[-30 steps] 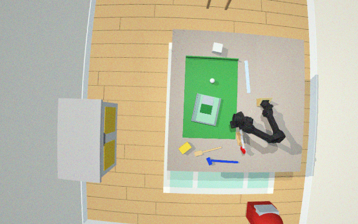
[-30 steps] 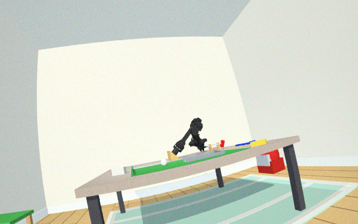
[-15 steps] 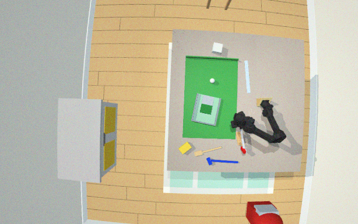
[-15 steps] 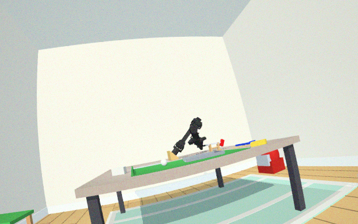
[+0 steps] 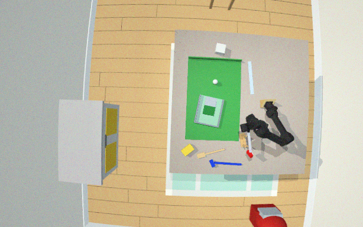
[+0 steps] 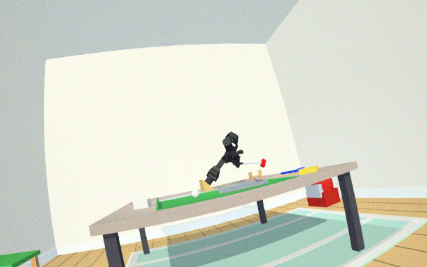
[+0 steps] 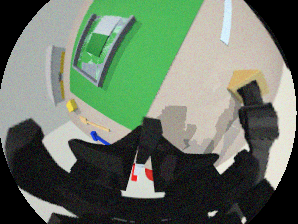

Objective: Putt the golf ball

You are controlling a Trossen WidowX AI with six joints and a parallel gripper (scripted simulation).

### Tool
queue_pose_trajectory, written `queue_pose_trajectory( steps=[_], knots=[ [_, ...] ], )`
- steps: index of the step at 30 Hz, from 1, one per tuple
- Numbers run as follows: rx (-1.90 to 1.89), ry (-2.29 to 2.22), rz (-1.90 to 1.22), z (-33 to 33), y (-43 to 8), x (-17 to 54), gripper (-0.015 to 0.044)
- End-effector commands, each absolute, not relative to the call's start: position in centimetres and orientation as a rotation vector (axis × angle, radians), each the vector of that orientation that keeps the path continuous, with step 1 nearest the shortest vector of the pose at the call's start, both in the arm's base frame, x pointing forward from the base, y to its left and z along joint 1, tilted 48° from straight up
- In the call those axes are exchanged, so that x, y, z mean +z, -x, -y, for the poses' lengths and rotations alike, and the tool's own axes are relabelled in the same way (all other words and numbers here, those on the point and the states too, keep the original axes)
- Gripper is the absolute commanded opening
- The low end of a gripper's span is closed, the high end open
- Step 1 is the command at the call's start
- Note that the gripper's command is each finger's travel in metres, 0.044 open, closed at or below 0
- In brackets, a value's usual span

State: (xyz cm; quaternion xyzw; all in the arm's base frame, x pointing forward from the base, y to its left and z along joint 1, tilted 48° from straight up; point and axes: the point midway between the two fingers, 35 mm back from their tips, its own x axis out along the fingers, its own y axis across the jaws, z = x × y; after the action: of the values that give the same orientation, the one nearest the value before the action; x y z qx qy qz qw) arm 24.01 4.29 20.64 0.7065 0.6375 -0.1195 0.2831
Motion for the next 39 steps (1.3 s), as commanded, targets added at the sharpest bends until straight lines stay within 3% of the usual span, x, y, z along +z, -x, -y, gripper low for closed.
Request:
queue_pose_trajectory(
  steps=[1, 21, 39],
  knots=[
    [-0.325, -1.894, -1.707, -4.2, -24.1, 20.6, 0.0000],
    [-0.973, -2.200, -1.649, 4.2, -28.6, 15.2, 0.0000],
    [-1.587, -2.417, -1.478, 12.6, -29.6, 8.4, 0.0000]
  ],
)
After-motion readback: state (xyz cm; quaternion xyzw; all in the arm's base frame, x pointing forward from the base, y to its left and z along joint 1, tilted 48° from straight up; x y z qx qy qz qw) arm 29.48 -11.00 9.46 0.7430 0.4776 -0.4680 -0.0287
